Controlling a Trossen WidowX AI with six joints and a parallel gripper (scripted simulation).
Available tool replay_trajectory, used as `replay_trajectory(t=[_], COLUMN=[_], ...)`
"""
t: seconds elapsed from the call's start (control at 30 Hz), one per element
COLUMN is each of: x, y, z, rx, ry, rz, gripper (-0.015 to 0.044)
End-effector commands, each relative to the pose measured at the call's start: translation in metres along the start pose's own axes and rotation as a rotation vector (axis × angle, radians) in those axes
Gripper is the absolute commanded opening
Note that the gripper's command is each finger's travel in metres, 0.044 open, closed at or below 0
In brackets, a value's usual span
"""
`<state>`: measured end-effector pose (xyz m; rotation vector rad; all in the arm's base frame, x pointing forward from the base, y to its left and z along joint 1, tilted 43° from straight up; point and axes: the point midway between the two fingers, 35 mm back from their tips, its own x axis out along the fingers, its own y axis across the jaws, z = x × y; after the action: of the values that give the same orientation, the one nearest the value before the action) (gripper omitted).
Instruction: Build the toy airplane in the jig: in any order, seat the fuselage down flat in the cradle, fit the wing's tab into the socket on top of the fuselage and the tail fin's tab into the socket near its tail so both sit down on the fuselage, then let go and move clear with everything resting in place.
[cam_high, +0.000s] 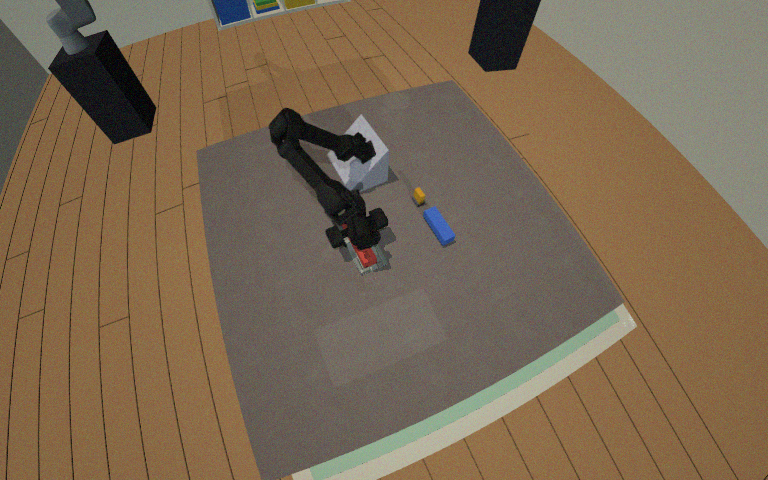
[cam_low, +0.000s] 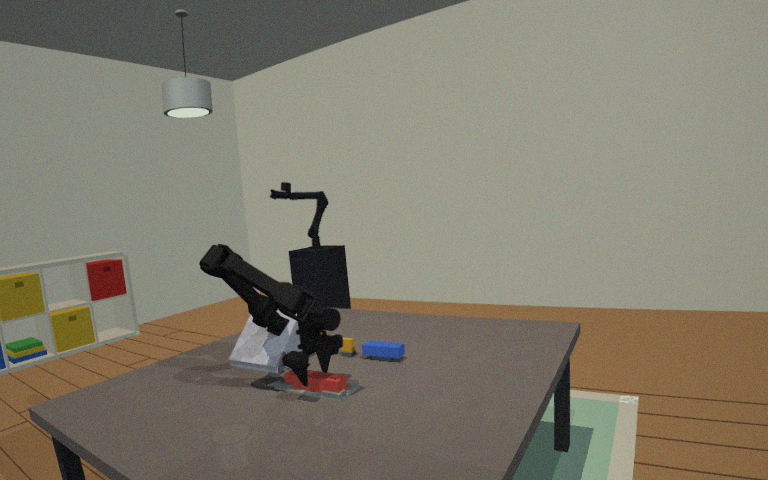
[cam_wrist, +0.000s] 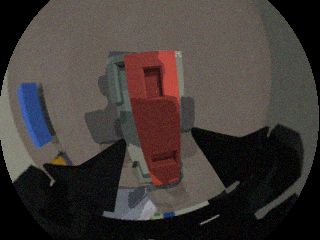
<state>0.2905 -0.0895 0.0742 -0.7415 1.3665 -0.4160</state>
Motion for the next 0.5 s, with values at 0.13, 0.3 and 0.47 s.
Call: replay_trajectory(t=[0.13, 0.3, 0.47], x=[-0.078, -0.105, -0.105], y=[0.002, 0.003, 0.005], z=[0.005, 0.003, 0.004], rx=[-0.004, -0.006, -0.006], ry=[0.002, 0.002, 0.002], rz=[0.014, 0.01, 0.01], gripper=[0.044, 0.044, 0.044])
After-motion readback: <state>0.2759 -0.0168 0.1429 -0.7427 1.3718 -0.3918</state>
